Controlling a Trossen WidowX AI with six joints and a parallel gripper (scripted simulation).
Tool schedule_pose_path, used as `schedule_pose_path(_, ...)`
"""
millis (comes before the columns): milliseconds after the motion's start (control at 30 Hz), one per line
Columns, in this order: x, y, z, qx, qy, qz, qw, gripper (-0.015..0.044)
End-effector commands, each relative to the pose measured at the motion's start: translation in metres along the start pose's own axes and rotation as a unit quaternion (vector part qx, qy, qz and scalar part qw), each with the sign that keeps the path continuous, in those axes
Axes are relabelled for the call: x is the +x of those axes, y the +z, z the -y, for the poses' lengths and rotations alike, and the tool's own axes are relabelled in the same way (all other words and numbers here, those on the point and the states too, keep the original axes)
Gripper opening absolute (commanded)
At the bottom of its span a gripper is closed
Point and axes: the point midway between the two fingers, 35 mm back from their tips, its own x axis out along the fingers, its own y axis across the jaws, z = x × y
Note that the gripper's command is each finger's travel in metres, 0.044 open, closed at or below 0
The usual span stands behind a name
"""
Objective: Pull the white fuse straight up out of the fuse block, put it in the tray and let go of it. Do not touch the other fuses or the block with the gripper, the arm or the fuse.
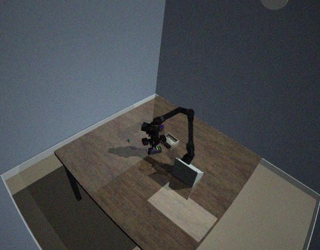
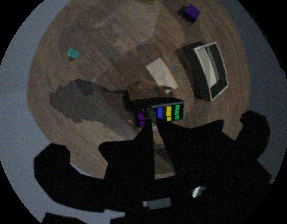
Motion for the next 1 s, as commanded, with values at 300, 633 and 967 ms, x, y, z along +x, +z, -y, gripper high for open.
schedule_pose_path(300, -0.009, -0.001, -0.001, 0.0, 0.003, 0.0, 1.0, 0.0)
schedule_pose_path(633, -0.014, -0.001, -0.001, 0.0, 0.003, 0.001, 1.0, 0.0)
schedule_pose_path(967, -0.02, -0.001, -0.001, 0.0, 0.003, 0.001, 1.0, 0.0)
